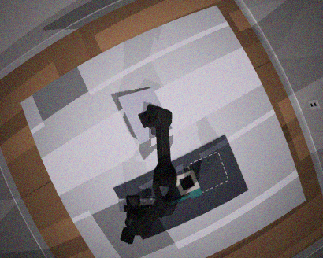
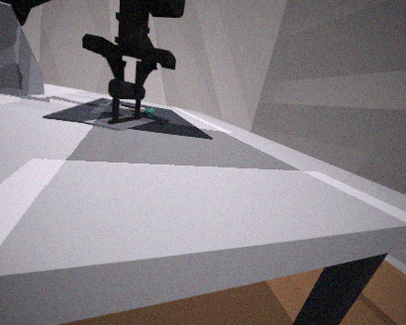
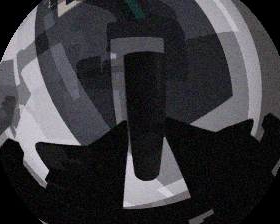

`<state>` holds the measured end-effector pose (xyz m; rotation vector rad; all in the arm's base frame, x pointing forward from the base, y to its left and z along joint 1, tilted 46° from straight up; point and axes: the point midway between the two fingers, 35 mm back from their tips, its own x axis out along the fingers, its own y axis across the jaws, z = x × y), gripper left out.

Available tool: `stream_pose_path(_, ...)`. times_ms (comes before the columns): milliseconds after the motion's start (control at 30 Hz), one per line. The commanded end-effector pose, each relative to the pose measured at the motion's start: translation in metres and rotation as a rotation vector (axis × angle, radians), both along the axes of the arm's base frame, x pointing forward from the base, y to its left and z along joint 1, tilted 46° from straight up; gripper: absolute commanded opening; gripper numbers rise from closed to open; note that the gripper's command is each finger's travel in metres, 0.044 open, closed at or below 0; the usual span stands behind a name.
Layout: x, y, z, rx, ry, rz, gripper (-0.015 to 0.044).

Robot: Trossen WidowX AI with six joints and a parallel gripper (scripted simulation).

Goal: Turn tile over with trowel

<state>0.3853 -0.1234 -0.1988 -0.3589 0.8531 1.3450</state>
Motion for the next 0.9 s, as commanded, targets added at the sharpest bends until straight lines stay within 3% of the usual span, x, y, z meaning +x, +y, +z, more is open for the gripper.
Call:
stream_pose_path(0, 0.0, 0.0, 0.0, 0.001, -0.005, 0.005, 0.0235)
stream_pose_path(67, 0.0, 0.0, 0.0, 0.001, -0.005, 0.005, 0.027)
stream_pose_path(667, 0.0, 0.0, 0.0, 0.001, -0.005, 0.005, 0.027)
stream_pose_path(867, -0.003, -0.031, 0.033, 0.0, -0.005, 0.005, 0.027)
